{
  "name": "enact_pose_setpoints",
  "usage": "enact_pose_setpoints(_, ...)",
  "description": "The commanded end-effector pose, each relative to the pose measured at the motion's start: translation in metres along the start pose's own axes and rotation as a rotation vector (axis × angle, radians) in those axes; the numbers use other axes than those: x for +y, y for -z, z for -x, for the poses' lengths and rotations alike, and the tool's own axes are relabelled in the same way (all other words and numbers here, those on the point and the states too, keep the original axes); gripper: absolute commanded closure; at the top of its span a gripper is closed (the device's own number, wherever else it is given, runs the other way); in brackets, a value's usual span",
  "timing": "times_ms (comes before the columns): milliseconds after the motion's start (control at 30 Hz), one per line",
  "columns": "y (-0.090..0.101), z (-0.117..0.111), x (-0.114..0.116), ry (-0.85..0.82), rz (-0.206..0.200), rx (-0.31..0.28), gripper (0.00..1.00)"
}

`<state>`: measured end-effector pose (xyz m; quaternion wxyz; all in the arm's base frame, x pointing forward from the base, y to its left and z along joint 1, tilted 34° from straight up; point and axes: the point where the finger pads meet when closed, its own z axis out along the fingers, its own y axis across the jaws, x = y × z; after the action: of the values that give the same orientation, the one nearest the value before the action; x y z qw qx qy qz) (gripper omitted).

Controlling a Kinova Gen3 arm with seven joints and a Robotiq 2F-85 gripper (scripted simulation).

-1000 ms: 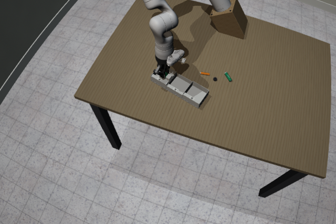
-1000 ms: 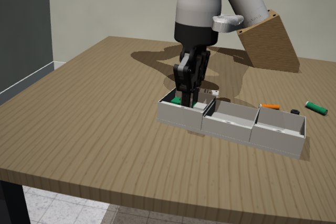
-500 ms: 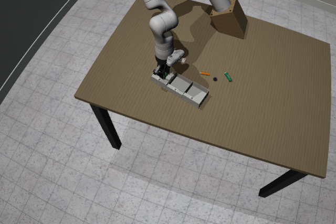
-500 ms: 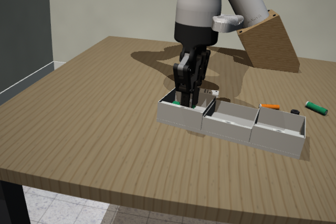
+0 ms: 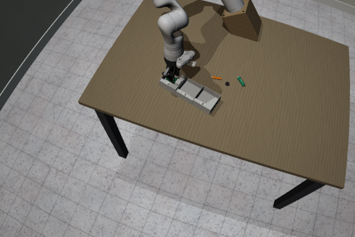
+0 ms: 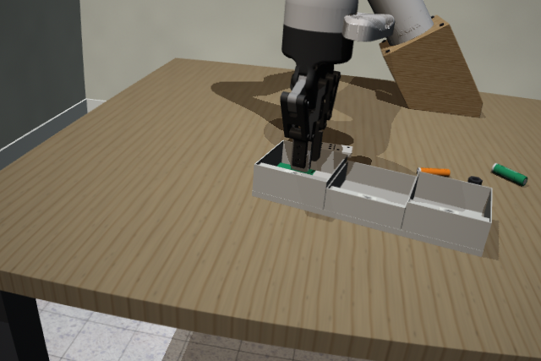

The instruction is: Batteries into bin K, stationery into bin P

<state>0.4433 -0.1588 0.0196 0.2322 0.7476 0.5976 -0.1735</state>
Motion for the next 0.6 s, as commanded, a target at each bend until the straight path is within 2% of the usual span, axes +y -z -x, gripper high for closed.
enact_pose_setpoints(0, 0.005, 0.0, 0.002, -0.001, 0.005, 0.002, 0.7)
enact_pose_setpoints(367, 0.019, 0.0, 0.002, -0.001, 0.005, 0.002, 0.7)
enact_pose_setpoints(433, 0.029, 0.0, 0.002, -0.001, 0.005, 0.002, 0.7)
enact_pose_setpoints(567, 0.034, 0.0, 0.002, -0.001, 0.005, 0.002, 0.7)
